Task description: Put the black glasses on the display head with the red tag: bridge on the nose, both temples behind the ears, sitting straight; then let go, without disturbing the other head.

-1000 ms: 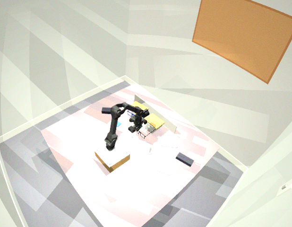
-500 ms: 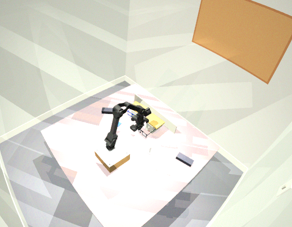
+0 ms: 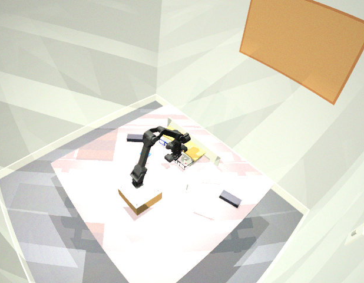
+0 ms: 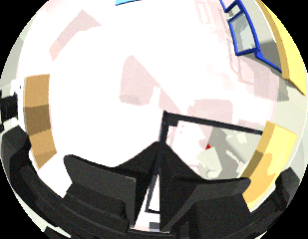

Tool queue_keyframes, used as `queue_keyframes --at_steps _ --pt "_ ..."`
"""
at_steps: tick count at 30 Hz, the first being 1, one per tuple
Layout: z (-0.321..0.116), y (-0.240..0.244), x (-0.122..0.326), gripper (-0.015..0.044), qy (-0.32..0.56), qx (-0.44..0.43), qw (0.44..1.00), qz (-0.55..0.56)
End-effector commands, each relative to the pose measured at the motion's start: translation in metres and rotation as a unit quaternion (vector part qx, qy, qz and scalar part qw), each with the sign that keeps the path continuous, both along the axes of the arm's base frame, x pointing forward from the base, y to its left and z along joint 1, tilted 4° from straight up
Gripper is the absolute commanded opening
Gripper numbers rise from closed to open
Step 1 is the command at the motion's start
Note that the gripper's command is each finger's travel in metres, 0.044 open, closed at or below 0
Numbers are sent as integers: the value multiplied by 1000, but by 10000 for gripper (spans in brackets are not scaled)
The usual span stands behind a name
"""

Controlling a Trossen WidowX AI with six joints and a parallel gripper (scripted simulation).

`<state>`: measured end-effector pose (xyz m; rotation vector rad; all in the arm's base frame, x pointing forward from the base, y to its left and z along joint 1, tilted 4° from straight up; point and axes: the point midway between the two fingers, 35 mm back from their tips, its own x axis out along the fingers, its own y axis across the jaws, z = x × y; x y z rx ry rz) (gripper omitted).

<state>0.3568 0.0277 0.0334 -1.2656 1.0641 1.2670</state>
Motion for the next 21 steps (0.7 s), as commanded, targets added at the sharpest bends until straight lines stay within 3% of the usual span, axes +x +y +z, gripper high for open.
queue_keyframes --at_steps 1,21 --pt "0 1 6 0 2 1 1000 -1" --pt "2 4 36 0 0 2 1000 -1"
